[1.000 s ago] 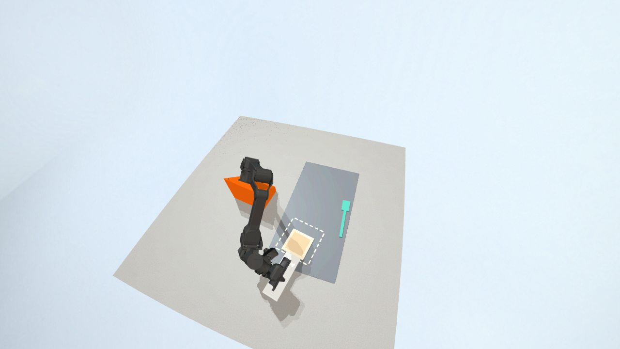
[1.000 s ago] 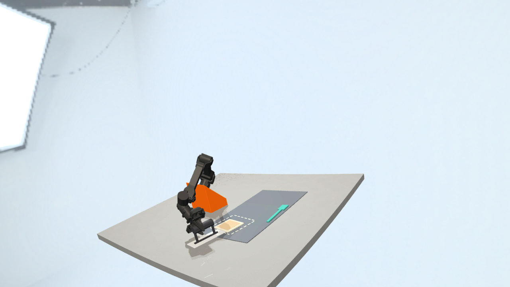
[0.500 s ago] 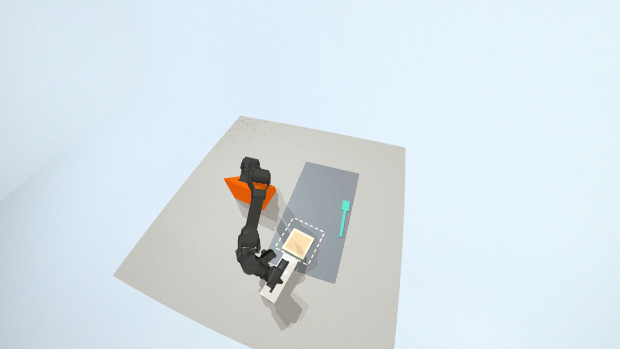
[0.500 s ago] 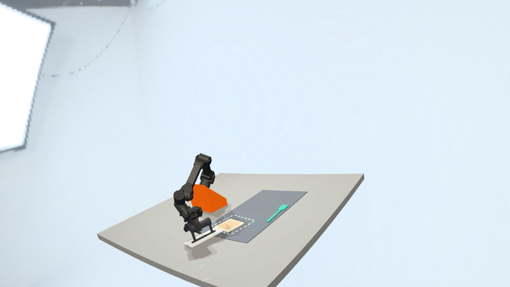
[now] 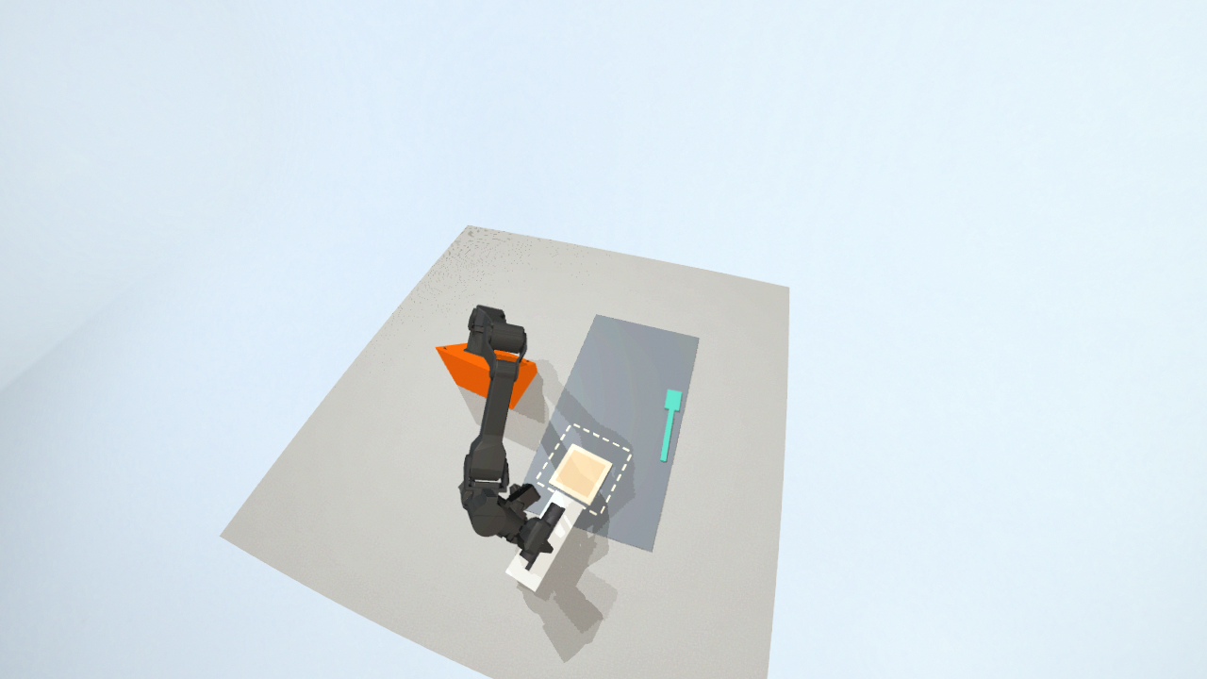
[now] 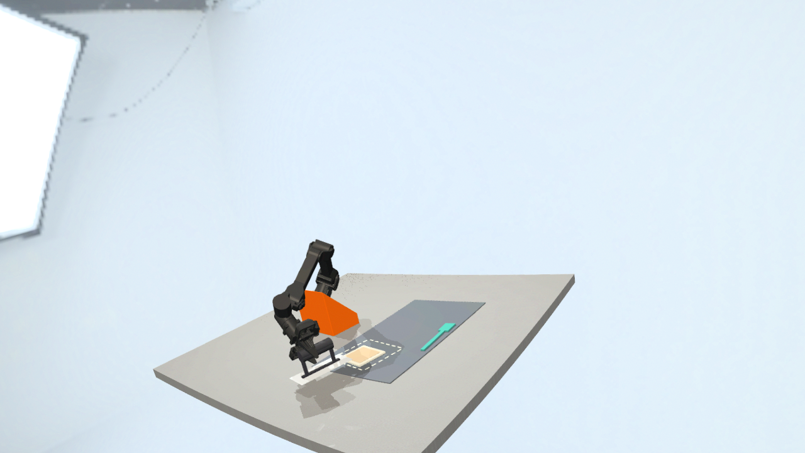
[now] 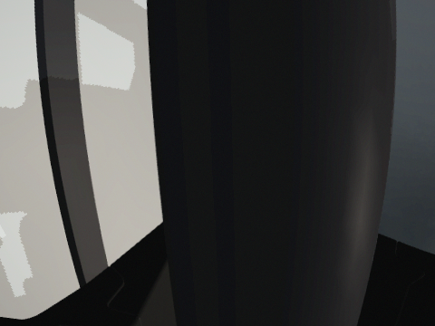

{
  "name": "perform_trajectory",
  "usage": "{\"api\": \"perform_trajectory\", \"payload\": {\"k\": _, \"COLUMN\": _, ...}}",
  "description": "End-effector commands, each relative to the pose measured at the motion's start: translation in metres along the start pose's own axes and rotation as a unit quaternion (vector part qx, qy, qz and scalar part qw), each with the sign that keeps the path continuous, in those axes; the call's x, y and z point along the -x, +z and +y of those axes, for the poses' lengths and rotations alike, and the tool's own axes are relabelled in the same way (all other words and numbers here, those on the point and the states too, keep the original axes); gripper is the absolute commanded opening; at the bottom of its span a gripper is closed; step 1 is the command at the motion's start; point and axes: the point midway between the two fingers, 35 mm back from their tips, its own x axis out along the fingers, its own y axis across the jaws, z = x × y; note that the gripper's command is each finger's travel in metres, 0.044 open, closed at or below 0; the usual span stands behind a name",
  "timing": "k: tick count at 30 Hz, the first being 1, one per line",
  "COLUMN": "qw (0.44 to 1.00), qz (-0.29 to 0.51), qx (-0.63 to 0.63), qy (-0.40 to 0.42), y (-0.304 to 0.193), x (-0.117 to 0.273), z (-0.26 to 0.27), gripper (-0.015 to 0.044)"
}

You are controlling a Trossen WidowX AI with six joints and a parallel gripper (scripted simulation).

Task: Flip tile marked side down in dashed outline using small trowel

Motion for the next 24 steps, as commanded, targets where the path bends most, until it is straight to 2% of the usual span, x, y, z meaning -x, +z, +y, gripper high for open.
{"api": "perform_trajectory", "payload": {"k": 1, "qw": 1.000, "qz": 0.006, "qx": 0.007, "qy": 0.006, "y": 0.019, "x": -0.004, "z": -0.021, "gripper": 0.0000}}
{"api": "perform_trajectory", "payload": {"k": 24, "qw": 0.998, "qz": 0.034, "qx": 0.031, "qy": 0.050, "y": 0.152, "x": -0.035, "z": -0.071, "gripper": 0.0000}}
